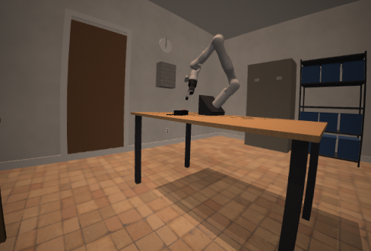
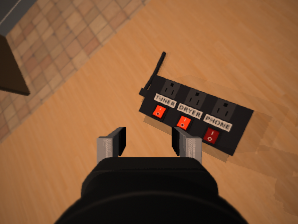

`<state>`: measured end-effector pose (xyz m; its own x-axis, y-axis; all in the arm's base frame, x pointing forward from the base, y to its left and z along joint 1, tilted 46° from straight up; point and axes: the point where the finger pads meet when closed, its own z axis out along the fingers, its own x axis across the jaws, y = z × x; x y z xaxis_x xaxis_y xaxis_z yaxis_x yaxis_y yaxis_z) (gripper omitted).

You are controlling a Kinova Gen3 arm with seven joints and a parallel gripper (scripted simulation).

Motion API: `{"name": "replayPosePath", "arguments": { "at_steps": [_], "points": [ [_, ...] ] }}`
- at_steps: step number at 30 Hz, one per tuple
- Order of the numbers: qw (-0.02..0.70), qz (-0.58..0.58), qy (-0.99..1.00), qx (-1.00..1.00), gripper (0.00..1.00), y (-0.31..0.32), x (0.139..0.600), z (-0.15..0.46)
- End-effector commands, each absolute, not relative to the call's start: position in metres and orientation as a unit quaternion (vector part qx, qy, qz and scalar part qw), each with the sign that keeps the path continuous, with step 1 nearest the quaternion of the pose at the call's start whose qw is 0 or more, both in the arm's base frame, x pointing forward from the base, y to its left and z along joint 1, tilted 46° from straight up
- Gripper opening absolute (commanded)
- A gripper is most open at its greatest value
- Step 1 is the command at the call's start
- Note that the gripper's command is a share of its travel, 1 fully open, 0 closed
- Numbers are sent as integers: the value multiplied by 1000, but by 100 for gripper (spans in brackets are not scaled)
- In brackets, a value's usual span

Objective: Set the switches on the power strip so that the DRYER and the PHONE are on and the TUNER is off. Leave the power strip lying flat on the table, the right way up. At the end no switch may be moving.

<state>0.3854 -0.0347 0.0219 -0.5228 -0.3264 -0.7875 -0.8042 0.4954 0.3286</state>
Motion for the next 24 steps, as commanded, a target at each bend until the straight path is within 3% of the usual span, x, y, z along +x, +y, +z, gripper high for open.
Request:
{"name": "replayPosePath", "arguments": {
  "at_steps": [1,24],
  "points": [
    [334,356,796,-357,100,-33,386,22],
    [301,367,811,-341,100,-30,387,12]
  ]
}}
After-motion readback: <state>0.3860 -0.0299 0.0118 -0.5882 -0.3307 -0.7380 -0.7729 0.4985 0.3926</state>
